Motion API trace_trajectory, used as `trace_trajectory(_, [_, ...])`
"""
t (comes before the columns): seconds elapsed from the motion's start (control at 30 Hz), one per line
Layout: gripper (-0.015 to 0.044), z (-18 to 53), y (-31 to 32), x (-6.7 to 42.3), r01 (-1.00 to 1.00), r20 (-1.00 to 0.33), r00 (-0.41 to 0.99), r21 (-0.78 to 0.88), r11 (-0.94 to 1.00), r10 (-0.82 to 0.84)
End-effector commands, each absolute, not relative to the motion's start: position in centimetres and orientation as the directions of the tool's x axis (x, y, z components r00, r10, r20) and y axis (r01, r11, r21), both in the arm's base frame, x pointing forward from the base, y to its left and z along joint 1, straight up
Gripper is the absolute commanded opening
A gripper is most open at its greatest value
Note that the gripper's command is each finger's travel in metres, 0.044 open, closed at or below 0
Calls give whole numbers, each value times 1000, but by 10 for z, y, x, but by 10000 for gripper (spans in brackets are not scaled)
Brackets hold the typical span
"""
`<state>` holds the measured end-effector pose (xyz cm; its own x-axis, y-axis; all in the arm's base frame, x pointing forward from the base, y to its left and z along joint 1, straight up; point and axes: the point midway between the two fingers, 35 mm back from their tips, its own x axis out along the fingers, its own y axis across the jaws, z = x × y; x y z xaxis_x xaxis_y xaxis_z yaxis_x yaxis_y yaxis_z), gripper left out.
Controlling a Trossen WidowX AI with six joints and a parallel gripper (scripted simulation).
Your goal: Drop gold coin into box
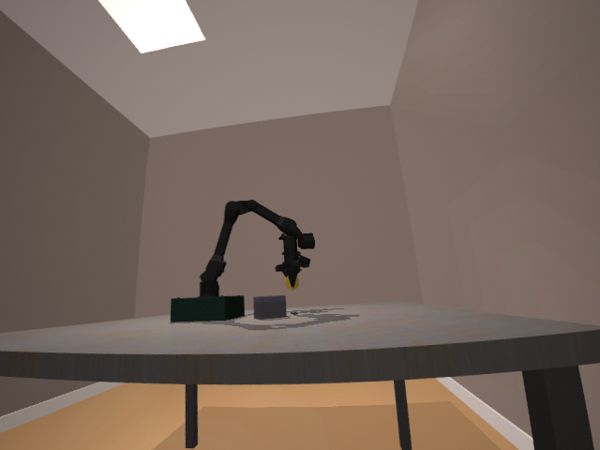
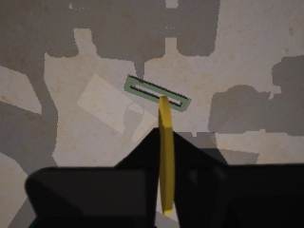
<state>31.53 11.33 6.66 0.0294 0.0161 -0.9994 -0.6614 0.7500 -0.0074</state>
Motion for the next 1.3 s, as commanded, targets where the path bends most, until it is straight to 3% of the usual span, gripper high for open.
trace_trajectory(0.0, [0,67,109,314,-649,-1000,28,-9,761,12])
trace_trajectory(1.27, [0,67,14,285,-648,-1000,26,-14,761,3])
